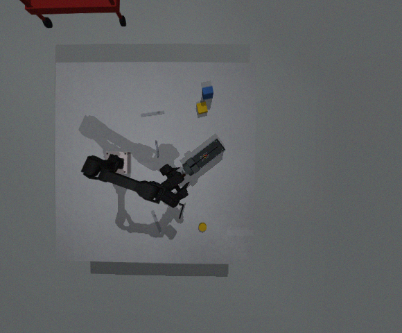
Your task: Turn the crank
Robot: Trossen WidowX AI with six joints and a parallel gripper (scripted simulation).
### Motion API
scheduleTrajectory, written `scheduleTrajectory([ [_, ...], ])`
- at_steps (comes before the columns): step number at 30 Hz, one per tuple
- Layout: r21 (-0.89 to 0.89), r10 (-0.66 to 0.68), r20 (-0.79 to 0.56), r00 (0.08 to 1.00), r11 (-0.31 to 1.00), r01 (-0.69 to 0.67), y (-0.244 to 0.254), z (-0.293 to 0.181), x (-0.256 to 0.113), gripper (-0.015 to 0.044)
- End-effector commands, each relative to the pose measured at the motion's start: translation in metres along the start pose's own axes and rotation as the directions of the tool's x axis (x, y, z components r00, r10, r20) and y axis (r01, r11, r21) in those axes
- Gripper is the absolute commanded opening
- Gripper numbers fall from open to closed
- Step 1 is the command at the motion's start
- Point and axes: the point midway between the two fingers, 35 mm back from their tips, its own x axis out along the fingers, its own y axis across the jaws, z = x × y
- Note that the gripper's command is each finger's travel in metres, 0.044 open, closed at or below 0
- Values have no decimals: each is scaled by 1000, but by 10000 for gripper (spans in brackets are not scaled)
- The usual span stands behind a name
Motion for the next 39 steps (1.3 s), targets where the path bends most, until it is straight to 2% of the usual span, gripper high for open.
scheduleTrajectory([
  [1, -49, 44, 60, 997, 998, -41, -2, -7, -16, 440],
  [9, -49, 44, 60, 997, 998, -41, -3, -10, -13, 440],
  [26, -49, 44, 60, 997, 998, -41, -3, -70, 55, 440],
  [39, -49, 44, 60, 997, 998, -42, -3, -79, 66, 440],
])
